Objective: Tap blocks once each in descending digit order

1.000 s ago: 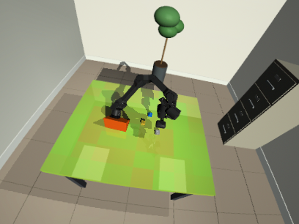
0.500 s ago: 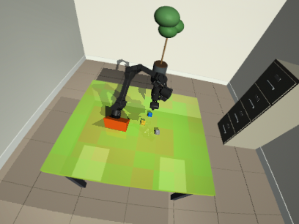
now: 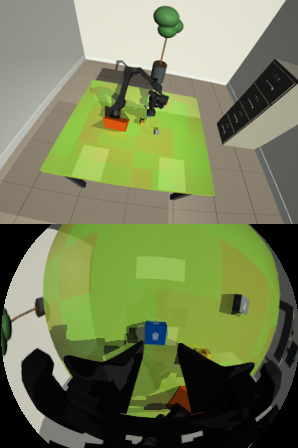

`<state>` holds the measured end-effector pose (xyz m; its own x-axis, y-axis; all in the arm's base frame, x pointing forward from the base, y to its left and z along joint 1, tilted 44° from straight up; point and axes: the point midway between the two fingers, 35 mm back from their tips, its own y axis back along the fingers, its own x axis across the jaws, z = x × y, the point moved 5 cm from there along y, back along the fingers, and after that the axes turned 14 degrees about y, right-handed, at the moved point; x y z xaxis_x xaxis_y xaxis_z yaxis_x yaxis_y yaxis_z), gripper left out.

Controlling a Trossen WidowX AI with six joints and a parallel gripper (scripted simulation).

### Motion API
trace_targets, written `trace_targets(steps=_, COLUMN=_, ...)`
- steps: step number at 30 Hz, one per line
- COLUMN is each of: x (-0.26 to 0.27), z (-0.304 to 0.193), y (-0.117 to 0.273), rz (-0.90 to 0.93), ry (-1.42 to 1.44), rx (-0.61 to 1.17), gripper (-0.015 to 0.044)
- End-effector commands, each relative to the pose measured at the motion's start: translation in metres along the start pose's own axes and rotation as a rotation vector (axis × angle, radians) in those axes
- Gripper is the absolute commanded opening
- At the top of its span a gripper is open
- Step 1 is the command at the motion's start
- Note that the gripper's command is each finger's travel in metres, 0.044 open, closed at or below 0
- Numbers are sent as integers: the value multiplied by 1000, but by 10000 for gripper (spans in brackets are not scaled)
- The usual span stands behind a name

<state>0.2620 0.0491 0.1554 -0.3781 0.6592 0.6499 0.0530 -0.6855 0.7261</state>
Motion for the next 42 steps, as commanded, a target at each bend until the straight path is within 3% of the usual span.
trace_targets(steps=1, x=2, z=0, y=-2, rz=0, ry=3, rx=-8, gripper=20)
trace_targets(steps=34, x=2, z=0, y=-32, rz=2, ry=3, rx=-9, gripper=20)
trace_targets(steps=42, x=2, z=0, y=0, rz=0, ry=3, rx=-8, gripper=20)
